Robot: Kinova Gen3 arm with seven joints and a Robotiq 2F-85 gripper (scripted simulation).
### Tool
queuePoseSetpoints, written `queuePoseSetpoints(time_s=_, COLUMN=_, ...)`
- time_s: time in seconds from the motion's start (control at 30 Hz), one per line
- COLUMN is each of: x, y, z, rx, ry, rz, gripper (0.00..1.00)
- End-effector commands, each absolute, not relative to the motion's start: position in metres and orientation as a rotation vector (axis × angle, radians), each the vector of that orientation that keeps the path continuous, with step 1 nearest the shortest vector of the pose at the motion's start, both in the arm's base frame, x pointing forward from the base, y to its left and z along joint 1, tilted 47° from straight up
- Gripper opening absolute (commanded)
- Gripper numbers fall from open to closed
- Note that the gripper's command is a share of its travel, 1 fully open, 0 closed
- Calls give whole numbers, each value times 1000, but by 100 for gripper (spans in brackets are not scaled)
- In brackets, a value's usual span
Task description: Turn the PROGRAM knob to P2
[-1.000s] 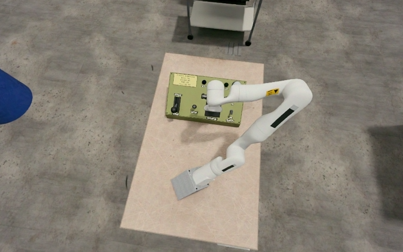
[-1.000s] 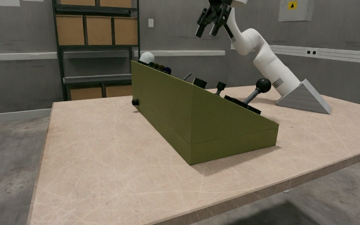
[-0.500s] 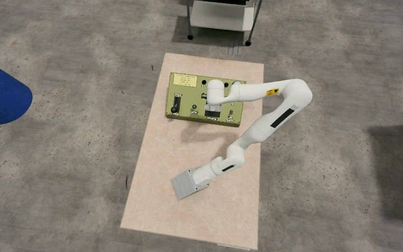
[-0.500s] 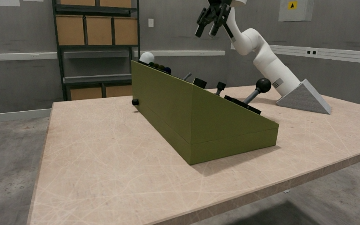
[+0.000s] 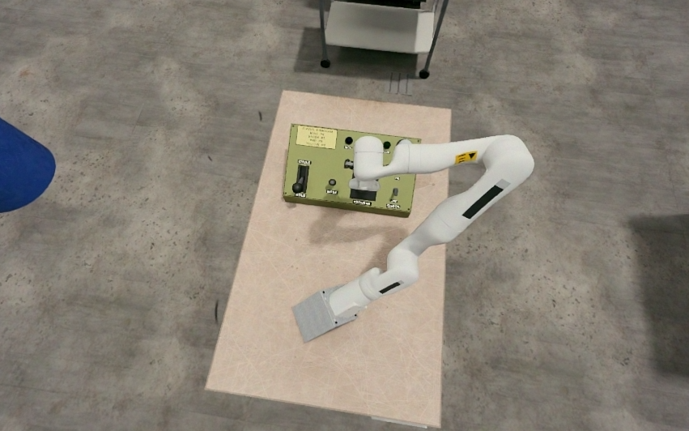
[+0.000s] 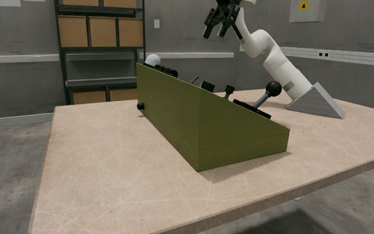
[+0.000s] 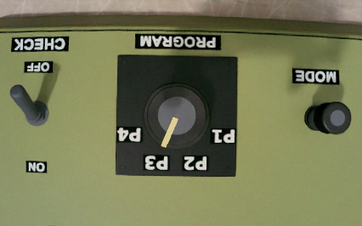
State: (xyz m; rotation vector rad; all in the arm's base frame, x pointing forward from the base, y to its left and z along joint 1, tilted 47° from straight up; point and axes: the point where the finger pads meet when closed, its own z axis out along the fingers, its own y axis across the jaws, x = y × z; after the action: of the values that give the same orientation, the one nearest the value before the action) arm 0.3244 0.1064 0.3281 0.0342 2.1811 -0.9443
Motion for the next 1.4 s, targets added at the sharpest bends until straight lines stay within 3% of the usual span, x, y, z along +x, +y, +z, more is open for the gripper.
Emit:
queuePoseSetpoints(time_s=0.0, x=327, y=106, z=332, rx=33, ry=2174, rz=-946, gripper=100)
queuePoseSetpoints(time_s=1.0, x=327, y=106, z=332, rx=33, ry=2174, rz=-946, gripper=100)
queuePoseSetpoints(time_s=1.03, x=327, y=106, z=332, rx=33, ry=2174, rz=-946, gripper=77)
queuePoseSetpoints(time_s=1.37, x=327, y=106, z=332, rx=33, ry=2174, rz=-946, gripper=77)
